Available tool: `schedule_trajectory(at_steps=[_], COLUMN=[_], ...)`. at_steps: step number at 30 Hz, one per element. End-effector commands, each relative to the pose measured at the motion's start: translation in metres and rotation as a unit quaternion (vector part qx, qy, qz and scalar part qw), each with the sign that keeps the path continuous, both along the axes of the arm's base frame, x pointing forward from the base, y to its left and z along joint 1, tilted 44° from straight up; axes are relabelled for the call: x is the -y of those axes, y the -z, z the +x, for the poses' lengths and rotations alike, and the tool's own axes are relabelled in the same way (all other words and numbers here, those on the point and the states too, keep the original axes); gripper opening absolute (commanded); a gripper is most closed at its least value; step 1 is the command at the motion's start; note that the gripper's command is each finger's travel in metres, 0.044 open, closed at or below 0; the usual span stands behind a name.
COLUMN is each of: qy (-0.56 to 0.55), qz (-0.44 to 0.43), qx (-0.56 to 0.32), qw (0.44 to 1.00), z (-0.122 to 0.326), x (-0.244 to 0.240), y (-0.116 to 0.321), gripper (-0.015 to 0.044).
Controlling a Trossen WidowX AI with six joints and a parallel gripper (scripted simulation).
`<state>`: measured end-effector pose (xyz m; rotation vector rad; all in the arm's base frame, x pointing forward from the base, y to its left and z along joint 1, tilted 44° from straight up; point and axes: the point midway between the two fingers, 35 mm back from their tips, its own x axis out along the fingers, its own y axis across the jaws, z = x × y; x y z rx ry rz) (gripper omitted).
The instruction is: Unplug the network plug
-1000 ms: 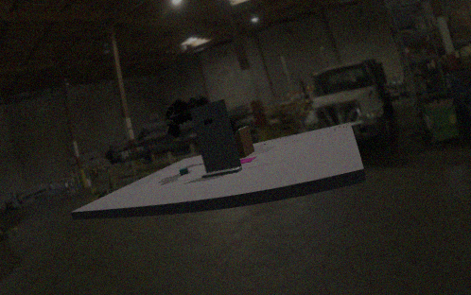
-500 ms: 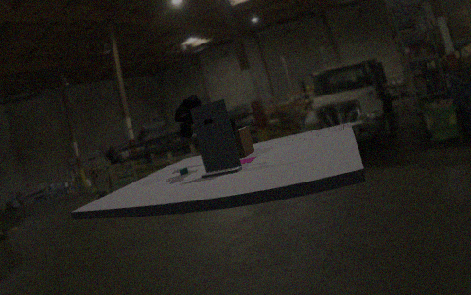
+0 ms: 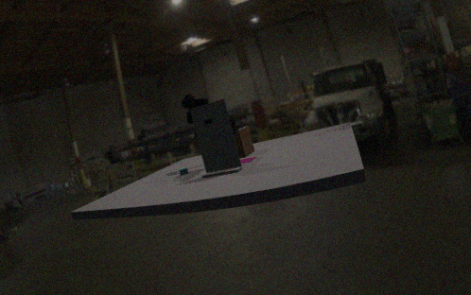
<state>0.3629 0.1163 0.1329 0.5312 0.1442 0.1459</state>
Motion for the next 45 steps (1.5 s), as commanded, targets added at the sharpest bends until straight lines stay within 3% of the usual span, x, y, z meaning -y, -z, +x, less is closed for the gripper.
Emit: schedule_trajectory(at_steps=[1, 20, 45], qy=[-0.004, -0.029, -0.037], qz=[0.024, 0.111, 0.12], qx=[-0.015, -0.063, -0.064], qw=[1.0, 0.991, 0.99], z=[-0.007, -0.047, -0.011], x=[-0.009, -0.04, -0.044], y=[0.02, 0.078, 0.078], gripper=[0.0156, 0.0156, 0.0156])
